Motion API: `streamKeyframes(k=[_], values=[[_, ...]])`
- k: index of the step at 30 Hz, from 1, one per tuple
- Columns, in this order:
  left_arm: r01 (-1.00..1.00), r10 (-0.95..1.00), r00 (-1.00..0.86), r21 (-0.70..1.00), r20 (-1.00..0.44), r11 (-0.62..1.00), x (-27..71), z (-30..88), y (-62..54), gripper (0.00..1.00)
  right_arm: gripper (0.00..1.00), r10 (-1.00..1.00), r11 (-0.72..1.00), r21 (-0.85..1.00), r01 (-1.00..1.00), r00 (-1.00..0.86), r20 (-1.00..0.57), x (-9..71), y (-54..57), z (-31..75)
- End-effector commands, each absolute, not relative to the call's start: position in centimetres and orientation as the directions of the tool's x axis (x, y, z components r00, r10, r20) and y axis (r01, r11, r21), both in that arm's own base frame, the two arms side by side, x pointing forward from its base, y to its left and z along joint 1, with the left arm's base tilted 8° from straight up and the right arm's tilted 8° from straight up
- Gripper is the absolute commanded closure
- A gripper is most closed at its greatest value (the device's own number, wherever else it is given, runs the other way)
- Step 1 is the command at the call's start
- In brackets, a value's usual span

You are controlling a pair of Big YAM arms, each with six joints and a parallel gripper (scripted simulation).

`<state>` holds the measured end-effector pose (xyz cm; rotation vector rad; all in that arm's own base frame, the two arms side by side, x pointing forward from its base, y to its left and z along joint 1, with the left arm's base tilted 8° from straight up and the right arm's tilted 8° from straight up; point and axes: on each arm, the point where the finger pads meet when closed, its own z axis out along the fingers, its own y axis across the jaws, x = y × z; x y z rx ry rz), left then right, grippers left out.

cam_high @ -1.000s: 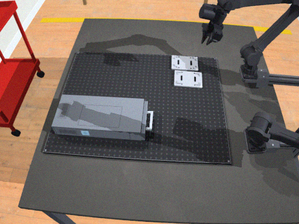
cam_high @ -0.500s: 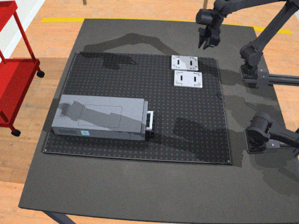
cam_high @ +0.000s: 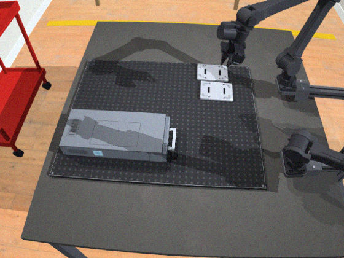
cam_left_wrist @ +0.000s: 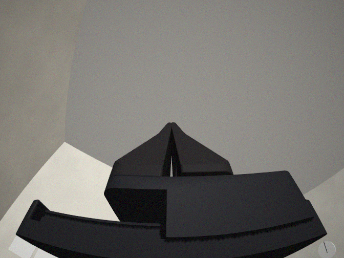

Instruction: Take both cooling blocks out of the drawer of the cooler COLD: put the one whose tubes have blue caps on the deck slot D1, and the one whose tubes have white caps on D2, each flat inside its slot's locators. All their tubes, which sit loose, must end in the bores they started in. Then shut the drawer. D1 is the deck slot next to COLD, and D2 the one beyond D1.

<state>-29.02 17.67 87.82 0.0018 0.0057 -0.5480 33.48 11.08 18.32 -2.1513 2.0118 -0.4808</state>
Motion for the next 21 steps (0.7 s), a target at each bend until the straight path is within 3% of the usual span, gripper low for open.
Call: streamKeyframes(k=[1,21], values=[[0.514,-0.514,0.857,0.001,-0.040,0.858,-27.2,88.6,16.3,1.00,0.72,-0.996,-0.054,-0.396,-0.917,0.020,0.091,37.0,14.1,20.2],[0.514,-0.514,0.857,0.001,-0.040,0.858,-27.2,88.6,16.3,1.00,0.72,-0.996,-0.053,-0.392,-0.918,0.020,0.088,41.1,20.0,17.0]])
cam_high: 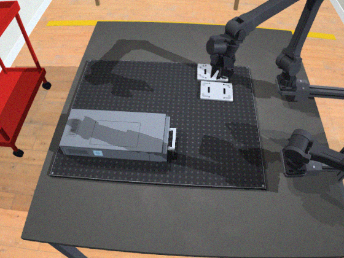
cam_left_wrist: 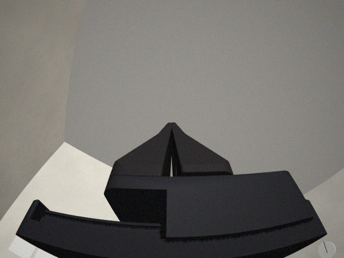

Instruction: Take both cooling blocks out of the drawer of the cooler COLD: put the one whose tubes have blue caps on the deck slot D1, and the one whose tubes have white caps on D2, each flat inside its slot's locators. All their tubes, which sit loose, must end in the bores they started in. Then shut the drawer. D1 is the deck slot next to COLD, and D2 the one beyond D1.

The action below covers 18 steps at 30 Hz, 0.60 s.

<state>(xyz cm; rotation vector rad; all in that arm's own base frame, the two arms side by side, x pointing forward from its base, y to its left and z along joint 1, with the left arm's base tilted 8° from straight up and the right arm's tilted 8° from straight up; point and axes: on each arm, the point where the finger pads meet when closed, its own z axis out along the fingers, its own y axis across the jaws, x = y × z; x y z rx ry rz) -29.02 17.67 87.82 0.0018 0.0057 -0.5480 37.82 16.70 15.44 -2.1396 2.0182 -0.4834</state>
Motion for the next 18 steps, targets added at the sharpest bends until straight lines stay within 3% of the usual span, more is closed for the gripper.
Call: streamKeyframes(k=[1,18], values=[[0.514,-0.514,0.857,0.001,-0.040,0.858,-27.2,88.6,16.3,1.00,0.72,-0.996,-0.053,-0.392,-0.918,0.020,0.087,41.3,20.3,16.8],[0.514,-0.514,0.857,0.001,-0.040,0.858,-27.2,88.6,16.3,1.00,0.72,-0.996,-0.053,-0.389,-0.920,0.021,0.085,44.5,25.0,14.2]])
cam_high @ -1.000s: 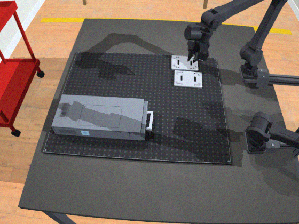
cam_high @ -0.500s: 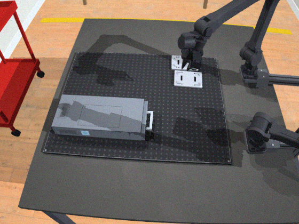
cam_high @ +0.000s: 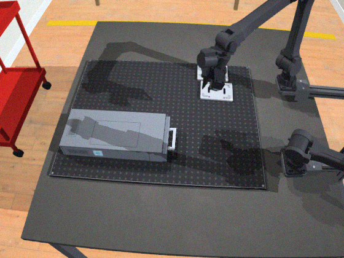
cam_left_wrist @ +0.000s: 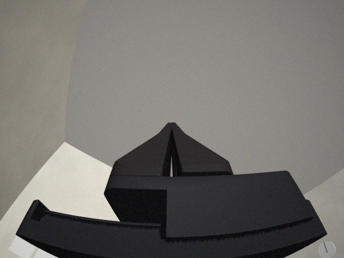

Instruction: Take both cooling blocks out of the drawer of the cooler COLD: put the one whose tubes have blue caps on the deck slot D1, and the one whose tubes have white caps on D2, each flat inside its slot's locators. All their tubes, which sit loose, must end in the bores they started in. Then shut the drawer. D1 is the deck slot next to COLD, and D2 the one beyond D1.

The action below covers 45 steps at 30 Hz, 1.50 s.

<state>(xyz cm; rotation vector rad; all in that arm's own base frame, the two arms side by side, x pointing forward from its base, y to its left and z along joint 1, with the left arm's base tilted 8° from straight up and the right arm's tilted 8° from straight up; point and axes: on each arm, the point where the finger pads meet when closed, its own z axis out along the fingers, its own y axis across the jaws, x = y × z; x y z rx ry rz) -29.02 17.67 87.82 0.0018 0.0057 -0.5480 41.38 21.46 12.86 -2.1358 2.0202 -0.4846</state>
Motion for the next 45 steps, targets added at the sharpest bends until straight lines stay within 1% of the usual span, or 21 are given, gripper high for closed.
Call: streamKeyframes(k=[1,45], values=[[0.514,-0.514,0.857,0.001,-0.040,0.858,-27.2,88.6,16.3,1.00,0.72,-0.996,-0.053,-0.389,-0.920,0.021,0.085,44.7,25.3,14.0],[0.514,-0.514,0.857,0.001,-0.040,0.858,-27.2,88.6,16.3,1.00,0.72,-0.995,-0.058,-0.368,-0.928,0.025,0.095,52.2,36.5,7.3]])
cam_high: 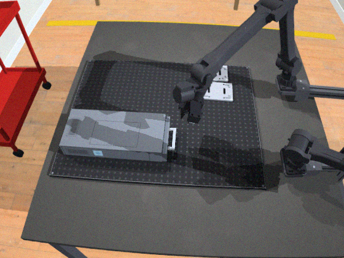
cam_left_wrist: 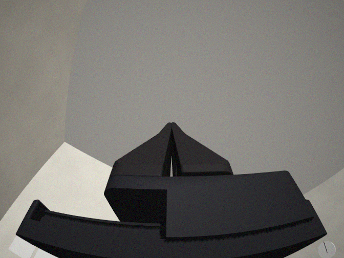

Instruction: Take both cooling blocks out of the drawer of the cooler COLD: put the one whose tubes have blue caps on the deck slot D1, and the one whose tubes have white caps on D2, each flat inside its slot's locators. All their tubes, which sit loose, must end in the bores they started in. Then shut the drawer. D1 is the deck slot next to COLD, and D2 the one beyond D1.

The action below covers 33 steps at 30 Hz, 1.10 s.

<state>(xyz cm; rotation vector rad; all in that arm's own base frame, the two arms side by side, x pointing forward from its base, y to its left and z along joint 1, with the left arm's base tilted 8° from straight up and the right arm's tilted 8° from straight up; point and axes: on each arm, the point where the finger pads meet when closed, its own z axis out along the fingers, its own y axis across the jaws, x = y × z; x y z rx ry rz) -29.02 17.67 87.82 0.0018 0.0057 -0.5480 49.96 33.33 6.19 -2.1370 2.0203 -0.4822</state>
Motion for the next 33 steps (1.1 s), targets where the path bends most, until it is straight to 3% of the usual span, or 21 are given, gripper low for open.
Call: streamKeyframes(k=[1,19,33], values=[[0.514,-0.514,0.857,0.001,-0.040,0.858,-27.2,88.6,16.3,1.00,0.72,-0.995,-0.058,-0.368,-0.928,0.025,0.095,52.4,36.8,7.2],[0.514,-0.514,0.857,0.001,-0.040,0.858,-27.2,88.6,16.3,1.00,0.72,-0.995,-0.058,-0.368,-0.928,0.025,0.094,55.7,41.5,4.5],[0.514,-0.514,0.857,0.001,-0.040,0.858,-27.2,88.6,16.3,1.00,0.72,-0.996,-0.037,-0.376,-0.926,0.004,0.087,55.6,39.1,5.0]])
